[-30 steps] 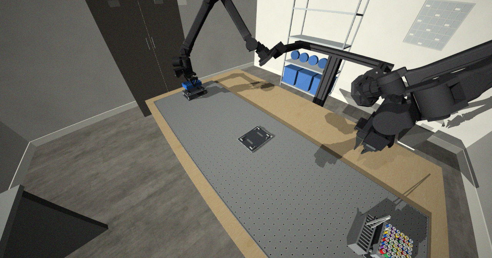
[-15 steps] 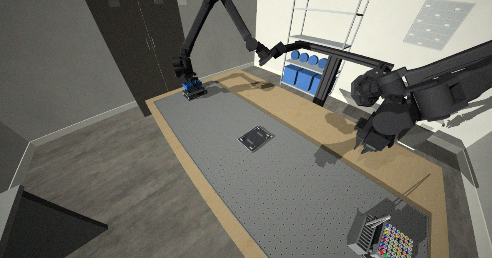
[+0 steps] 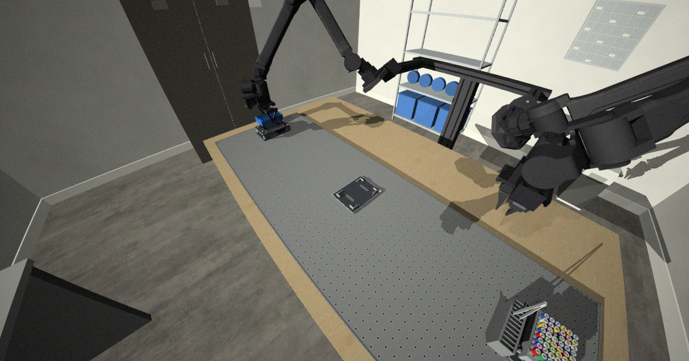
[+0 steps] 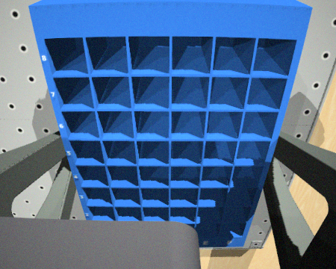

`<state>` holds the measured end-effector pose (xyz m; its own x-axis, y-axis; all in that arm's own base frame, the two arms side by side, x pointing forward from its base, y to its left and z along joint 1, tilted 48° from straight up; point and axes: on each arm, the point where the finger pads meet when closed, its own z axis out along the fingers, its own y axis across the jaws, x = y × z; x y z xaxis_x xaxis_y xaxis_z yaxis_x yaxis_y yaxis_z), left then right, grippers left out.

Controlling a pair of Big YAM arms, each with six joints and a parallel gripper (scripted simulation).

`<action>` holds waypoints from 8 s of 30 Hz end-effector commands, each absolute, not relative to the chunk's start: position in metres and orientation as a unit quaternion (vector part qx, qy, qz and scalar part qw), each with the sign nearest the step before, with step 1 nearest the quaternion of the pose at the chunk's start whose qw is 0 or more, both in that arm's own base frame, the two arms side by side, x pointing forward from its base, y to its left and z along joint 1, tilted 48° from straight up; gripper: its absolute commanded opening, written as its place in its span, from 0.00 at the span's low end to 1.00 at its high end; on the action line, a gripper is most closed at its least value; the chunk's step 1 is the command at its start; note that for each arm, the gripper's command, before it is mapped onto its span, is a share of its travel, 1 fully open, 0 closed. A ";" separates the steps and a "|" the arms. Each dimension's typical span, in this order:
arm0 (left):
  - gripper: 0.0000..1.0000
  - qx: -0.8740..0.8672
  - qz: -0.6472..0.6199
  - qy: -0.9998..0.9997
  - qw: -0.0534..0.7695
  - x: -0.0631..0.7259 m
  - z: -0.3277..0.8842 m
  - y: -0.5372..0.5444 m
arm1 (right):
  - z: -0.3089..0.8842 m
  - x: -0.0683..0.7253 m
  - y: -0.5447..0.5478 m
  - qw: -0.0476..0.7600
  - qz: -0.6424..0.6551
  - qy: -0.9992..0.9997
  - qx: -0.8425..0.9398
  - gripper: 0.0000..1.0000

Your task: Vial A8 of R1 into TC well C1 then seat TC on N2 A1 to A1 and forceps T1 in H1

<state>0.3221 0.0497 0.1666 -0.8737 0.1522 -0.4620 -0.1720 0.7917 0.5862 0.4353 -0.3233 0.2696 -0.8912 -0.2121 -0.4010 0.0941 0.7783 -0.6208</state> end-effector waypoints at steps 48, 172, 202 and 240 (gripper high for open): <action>0.24 -0.012 0.321 0.911 0.258 0.326 0.174 0.049 | 0.291 0.438 -0.316 0.255 -0.343 0.904 -0.028 0.00; 0.24 -0.012 0.321 0.911 0.258 0.326 0.174 0.049 | 0.268 0.443 -0.333 0.242 -0.340 0.908 -0.033 0.00; 0.24 -0.012 0.321 0.911 0.258 0.326 0.174 0.049 | 0.275 0.452 -0.341 0.249 -0.346 0.904 -0.031 0.00; 0.24 -0.012 0.321 0.911 0.258 0.326 0.174 0.049 | 0.282 0.453 -0.344 0.256 -0.351 0.900 -0.029 0.00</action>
